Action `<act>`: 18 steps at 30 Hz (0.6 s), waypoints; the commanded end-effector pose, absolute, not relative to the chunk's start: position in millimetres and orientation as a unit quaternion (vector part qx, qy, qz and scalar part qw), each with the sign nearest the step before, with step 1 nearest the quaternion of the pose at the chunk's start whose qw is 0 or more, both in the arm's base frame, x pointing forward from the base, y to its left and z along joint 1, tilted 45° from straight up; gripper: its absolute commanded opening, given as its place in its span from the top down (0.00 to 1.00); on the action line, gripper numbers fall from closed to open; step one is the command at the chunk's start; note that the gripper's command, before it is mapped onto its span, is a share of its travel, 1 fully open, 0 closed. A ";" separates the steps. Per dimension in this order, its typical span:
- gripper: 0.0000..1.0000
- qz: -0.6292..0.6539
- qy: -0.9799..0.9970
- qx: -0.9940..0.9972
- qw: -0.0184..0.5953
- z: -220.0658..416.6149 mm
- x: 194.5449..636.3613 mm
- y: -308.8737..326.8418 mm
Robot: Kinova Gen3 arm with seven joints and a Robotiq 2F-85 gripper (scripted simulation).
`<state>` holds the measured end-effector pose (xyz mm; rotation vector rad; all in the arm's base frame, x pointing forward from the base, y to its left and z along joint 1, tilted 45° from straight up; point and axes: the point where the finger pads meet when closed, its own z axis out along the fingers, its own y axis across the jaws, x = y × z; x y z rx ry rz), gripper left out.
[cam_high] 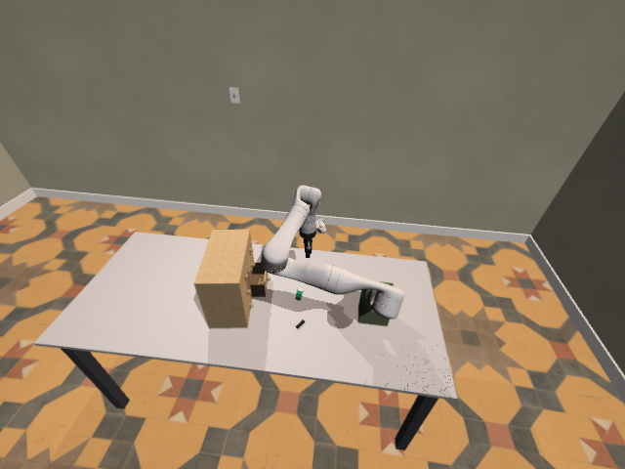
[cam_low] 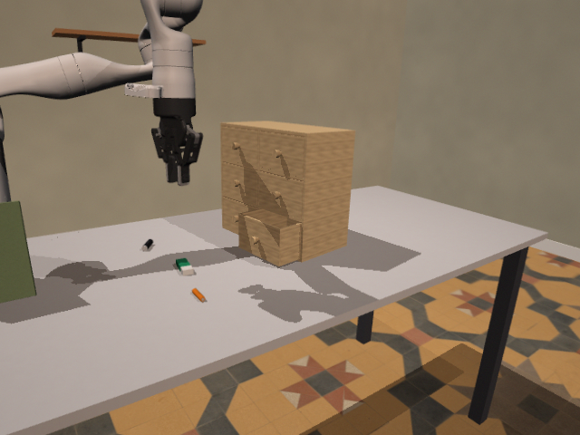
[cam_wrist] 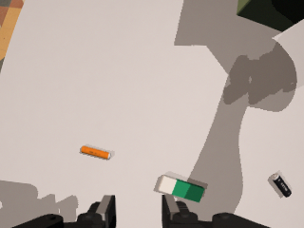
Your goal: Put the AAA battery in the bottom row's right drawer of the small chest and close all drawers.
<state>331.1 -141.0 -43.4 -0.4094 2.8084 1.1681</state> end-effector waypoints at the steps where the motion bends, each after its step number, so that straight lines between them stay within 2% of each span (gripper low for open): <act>1: 0.67 0.380 0.913 -0.141 0.039 -46.0 330.7 -141.1; 18: 0.67 0.364 0.863 -0.332 0.116 -93.4 333.1 -127.4</act>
